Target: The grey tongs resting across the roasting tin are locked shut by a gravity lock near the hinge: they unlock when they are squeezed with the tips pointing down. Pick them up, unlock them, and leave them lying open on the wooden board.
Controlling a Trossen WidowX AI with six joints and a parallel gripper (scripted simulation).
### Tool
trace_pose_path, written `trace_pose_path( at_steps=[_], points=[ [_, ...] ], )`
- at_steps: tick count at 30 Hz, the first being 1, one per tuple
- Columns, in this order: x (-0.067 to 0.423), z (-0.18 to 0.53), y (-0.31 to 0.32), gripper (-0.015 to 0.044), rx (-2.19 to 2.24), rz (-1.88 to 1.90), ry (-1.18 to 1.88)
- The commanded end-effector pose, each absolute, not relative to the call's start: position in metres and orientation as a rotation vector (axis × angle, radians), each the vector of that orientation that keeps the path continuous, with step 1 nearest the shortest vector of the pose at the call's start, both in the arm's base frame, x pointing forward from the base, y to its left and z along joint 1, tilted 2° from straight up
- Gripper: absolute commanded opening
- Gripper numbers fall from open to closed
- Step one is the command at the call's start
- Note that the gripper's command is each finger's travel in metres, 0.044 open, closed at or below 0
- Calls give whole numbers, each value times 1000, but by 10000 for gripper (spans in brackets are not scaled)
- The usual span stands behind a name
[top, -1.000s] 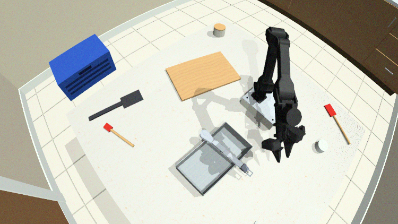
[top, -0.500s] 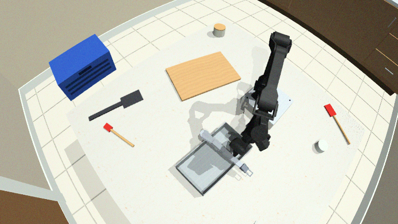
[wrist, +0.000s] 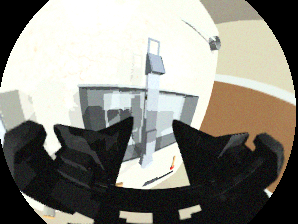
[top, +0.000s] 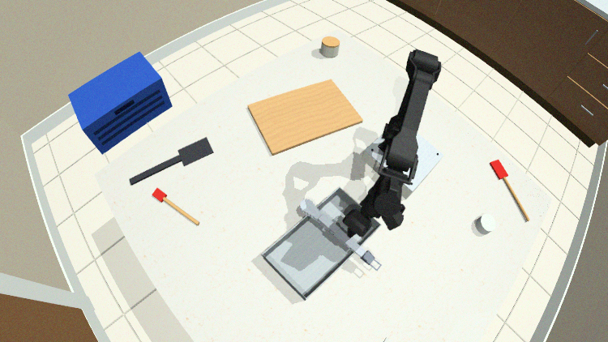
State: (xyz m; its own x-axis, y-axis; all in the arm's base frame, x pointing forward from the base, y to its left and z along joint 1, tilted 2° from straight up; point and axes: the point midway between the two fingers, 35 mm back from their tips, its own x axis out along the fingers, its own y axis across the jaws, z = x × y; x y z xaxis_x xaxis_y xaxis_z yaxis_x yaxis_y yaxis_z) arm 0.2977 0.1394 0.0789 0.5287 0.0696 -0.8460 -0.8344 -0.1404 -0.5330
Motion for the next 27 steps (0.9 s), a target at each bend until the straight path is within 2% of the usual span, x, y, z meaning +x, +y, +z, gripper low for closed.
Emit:
trace_pose_path(
  at_steps=[1, 27],
  points=[
    [298, 78, 138, 260, -1520, 897, 687],
    [322, 44, 142, 260, -1520, 895, 685]
  ],
)
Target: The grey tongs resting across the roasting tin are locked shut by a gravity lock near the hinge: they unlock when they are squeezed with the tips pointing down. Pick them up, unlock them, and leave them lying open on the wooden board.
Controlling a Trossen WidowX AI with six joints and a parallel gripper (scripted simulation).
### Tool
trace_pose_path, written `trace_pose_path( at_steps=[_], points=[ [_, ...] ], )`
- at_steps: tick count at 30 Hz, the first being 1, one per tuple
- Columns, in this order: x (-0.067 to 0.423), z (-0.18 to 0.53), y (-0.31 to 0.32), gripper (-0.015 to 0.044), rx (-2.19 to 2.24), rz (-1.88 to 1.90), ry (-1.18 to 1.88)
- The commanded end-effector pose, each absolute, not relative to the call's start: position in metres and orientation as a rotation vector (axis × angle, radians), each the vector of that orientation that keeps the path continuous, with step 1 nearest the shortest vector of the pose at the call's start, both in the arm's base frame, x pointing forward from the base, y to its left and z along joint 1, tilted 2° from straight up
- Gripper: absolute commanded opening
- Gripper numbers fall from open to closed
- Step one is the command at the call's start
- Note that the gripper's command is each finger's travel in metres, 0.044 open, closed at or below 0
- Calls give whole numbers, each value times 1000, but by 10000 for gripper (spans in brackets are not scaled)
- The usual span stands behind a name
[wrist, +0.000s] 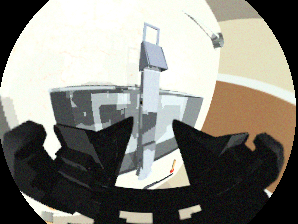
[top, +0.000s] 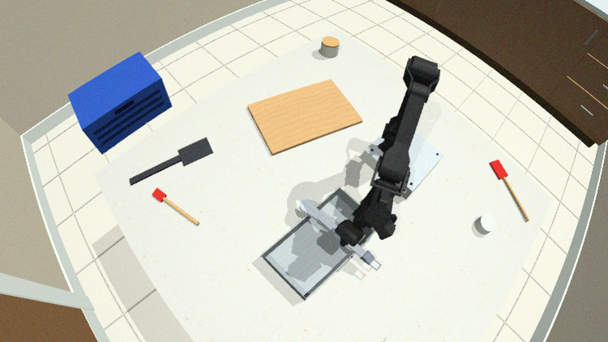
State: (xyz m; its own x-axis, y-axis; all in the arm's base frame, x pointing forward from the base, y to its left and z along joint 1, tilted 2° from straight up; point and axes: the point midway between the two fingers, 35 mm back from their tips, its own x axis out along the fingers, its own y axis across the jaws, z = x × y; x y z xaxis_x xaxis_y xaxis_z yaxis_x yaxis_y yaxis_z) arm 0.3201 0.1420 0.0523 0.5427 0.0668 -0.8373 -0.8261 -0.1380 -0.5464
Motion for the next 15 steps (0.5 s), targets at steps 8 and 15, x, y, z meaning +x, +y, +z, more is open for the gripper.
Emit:
trace_pose_path(
  at_steps=[8, 15],
  points=[
    [329, 32, 143, 260, -1520, 895, 685],
    [334, 22, 143, 260, -1521, 894, 685]
  ],
)
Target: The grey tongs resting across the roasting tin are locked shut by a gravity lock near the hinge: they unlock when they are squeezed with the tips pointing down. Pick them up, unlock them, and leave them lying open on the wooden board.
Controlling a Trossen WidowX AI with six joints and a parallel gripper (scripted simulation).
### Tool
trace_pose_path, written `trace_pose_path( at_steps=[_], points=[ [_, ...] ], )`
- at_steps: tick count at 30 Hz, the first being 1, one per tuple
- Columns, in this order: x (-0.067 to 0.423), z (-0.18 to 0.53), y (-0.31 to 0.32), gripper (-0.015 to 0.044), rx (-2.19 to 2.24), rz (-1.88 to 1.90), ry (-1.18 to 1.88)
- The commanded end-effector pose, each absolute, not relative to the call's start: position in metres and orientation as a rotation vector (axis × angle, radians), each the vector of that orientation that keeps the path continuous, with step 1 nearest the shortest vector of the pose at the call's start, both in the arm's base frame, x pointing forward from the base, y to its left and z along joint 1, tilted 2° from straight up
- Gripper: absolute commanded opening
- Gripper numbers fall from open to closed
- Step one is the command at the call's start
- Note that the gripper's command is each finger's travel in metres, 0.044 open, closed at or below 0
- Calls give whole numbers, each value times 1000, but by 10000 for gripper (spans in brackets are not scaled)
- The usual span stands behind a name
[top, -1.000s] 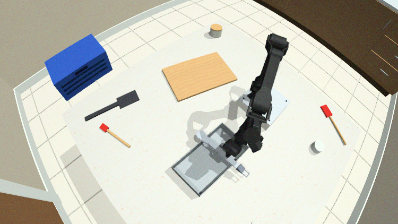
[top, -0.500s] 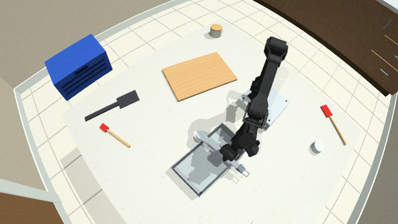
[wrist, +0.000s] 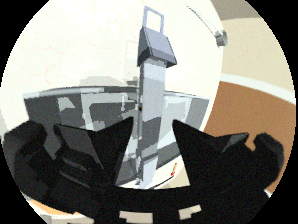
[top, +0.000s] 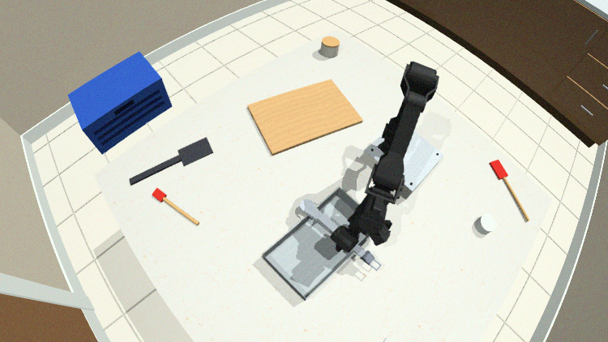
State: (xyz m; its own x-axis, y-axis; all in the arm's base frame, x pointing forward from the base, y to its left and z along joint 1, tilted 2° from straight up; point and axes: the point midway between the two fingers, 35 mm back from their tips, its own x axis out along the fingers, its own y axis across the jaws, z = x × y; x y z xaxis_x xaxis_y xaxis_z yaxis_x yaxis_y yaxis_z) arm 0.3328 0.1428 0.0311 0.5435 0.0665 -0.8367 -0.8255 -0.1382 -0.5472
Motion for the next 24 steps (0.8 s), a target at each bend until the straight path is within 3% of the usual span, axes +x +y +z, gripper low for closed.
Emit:
trace_pose_path(
  at_steps=[1, 15, 21, 24],
  points=[
    [335, 21, 143, 260, -1521, 894, 685],
    [339, 12, 142, 260, -1521, 894, 684],
    [340, 16, 142, 103, -1520, 884, 680],
    [340, 16, 142, 83, -1520, 884, 680]
  ],
)
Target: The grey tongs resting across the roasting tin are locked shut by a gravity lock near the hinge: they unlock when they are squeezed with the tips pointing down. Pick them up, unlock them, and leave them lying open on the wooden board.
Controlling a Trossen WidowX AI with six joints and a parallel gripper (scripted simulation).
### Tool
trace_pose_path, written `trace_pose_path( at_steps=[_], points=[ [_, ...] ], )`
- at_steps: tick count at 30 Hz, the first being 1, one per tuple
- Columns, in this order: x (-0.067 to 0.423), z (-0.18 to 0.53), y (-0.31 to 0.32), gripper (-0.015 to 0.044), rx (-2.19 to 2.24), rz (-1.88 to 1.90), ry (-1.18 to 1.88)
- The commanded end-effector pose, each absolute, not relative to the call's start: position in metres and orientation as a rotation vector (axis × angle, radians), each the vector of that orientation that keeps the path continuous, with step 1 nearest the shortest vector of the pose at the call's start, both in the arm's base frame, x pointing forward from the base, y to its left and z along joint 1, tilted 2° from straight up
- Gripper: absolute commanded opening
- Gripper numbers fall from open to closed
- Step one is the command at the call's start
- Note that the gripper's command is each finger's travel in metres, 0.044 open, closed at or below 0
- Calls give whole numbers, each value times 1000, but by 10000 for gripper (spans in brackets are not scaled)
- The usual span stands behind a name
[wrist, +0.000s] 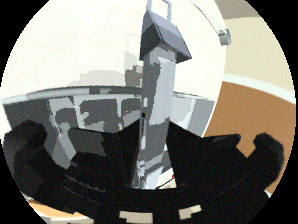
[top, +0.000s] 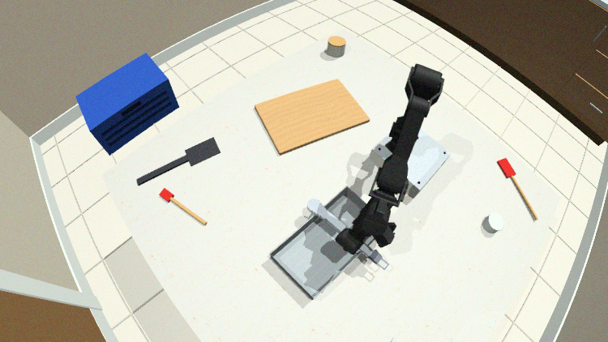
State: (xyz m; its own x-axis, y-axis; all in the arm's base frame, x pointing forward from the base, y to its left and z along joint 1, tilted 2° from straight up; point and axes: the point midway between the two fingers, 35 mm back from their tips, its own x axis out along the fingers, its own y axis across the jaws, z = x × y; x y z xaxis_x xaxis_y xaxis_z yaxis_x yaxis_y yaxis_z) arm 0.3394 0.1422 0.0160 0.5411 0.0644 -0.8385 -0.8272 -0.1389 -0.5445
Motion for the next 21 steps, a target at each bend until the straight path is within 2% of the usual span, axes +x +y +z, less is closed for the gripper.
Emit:
trace_pose_path(
  at_steps=[1, 7, 14, 21],
  points=[
    [340, 16, 142, 76, -1520, 884, 680],
    [340, 16, 142, 36, -1520, 884, 680],
    [340, 25, 143, -148, -1520, 885, 681],
    [336, 93, 144, -150, -1521, 894, 684]
  ],
)
